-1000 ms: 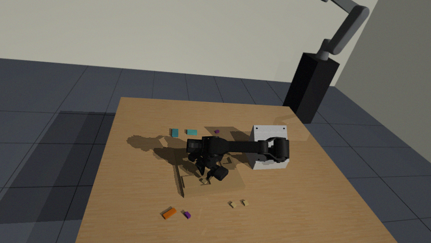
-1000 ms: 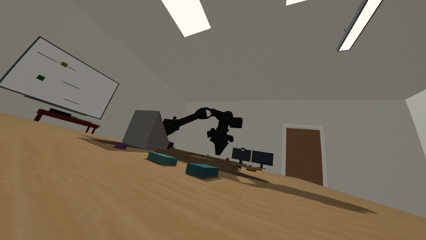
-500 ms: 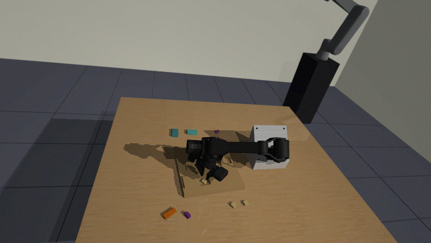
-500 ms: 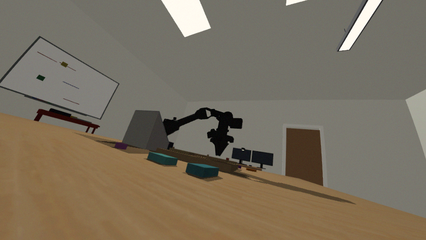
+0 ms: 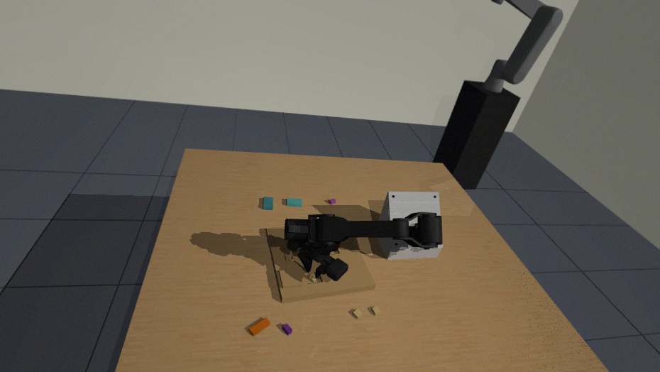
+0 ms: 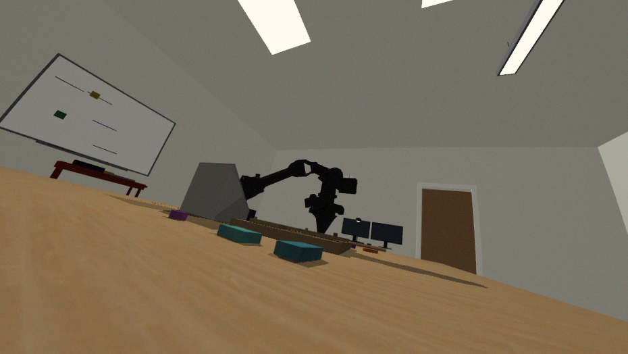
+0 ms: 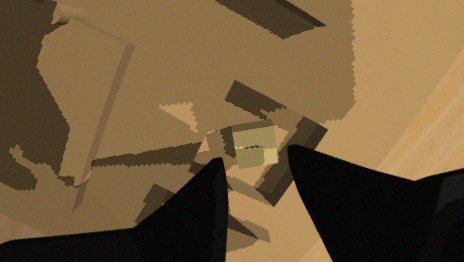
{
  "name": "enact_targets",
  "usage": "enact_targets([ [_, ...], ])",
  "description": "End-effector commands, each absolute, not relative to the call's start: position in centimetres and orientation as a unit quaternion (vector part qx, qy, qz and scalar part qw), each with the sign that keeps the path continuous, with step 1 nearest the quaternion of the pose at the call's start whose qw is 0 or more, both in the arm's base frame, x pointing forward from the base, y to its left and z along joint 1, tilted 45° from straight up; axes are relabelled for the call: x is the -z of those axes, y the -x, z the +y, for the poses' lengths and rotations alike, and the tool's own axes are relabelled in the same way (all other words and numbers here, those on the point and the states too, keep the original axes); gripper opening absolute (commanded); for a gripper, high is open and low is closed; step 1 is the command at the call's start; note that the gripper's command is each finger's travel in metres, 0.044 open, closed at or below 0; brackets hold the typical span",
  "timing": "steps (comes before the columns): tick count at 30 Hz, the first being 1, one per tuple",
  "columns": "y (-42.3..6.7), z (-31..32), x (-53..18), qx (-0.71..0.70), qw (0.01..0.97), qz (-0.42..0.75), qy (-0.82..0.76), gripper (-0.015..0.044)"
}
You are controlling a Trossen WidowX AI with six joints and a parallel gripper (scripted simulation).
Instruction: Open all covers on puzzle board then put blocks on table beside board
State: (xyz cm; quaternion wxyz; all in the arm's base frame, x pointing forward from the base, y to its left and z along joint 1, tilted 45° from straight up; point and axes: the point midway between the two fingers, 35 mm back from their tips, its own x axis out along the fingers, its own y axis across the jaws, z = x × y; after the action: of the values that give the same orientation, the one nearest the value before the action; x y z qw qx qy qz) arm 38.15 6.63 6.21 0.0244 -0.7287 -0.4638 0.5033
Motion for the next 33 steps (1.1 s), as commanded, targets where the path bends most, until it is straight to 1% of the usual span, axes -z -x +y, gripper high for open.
enact_targets([
  [1,-38.02,6.97,-5.91,-0.505,0.029,-0.464,0.727,0.0144],
  [24,-38.08,7.77,-5.13,-0.505,0.029,-0.464,0.727,0.0144],
  [33,-38.17,7.62,-5.24,-0.504,0.025,-0.464,0.728,0.0084],
])
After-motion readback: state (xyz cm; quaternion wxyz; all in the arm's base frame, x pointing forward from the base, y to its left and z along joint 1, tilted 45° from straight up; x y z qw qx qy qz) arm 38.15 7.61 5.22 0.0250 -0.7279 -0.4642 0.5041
